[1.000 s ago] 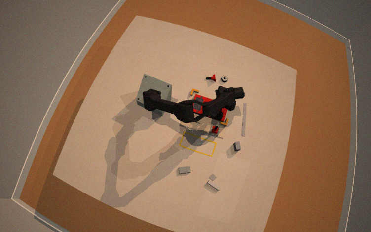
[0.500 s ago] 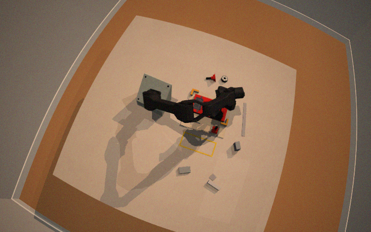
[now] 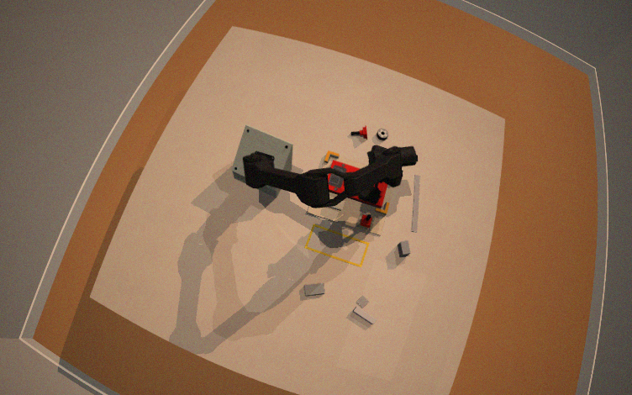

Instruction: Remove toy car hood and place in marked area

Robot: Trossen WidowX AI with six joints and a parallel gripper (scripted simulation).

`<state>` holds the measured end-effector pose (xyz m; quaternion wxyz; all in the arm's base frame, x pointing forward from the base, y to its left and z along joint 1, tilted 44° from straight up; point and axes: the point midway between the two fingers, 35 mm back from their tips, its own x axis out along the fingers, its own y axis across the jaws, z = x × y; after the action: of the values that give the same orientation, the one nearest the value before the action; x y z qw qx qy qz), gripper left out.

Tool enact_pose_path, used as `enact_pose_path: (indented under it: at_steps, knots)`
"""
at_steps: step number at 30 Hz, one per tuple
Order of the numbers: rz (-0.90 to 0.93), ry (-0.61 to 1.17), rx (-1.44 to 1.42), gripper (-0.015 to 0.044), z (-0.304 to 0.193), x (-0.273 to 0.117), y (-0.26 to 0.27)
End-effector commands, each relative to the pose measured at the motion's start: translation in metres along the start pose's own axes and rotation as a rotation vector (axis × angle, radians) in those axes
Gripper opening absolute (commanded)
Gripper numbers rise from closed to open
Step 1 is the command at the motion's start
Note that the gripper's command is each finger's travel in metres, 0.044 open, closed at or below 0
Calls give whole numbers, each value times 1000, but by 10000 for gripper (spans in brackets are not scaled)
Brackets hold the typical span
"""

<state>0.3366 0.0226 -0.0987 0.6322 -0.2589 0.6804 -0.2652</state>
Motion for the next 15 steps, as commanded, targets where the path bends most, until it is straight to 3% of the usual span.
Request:
enact_pose_path:
  at_steps: [1, 15]
  knots:
    - [4, -4, 2, 0, 1, -4, 1]
    - [4, -3, 2, 0, 1, -13, 1]
